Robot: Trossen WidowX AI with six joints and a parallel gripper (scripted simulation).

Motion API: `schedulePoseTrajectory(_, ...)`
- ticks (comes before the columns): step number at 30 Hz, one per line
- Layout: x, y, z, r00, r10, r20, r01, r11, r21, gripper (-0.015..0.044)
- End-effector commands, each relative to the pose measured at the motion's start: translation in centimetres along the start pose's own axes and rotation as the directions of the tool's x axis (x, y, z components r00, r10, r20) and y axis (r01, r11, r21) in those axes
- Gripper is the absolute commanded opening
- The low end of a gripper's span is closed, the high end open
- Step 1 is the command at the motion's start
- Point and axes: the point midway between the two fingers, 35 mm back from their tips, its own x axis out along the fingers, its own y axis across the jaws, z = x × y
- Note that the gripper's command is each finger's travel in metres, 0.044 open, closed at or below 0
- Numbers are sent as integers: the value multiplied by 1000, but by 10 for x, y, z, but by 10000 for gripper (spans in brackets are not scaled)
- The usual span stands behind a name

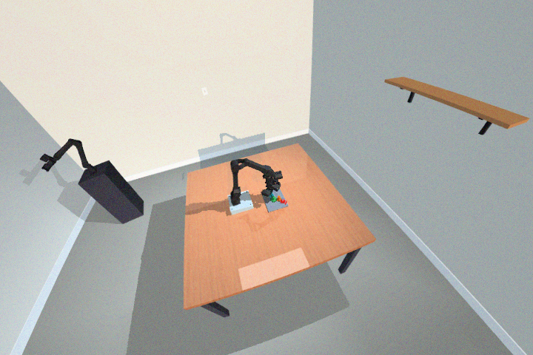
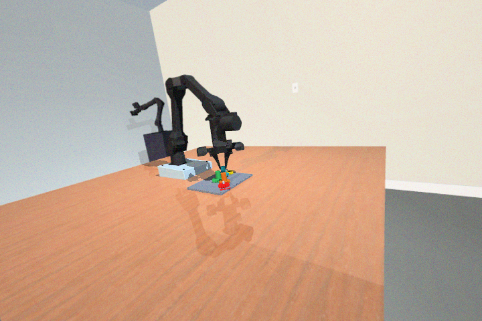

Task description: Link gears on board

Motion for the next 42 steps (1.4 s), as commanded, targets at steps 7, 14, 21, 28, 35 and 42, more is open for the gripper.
schedulePoseTrajectory(7, 3, -1, 1, 1000, 1, 1, -1, 984, -180, 0)
schedulePoseTrajectory(14, 4, 0, 1, 1000, 1, 1, -1, 996, -86, 0)
schedulePoseTrajectory(21, 6, 0, 0, 1000, 1, 0, -1, 995, 99, 0)
schedulePoseTrajectory(28, 3, 0, 0, 1000, 1, 1, -1, 994, 106, 131)
schedulePoseTrajectory(35, -11, 0, 1, 1000, 1, 1, -1, 997, 73, 140)
schedulePoseTrajectory(42, -43, 0, 1, 1000, 1, 1, -1, 997, 72, 140)
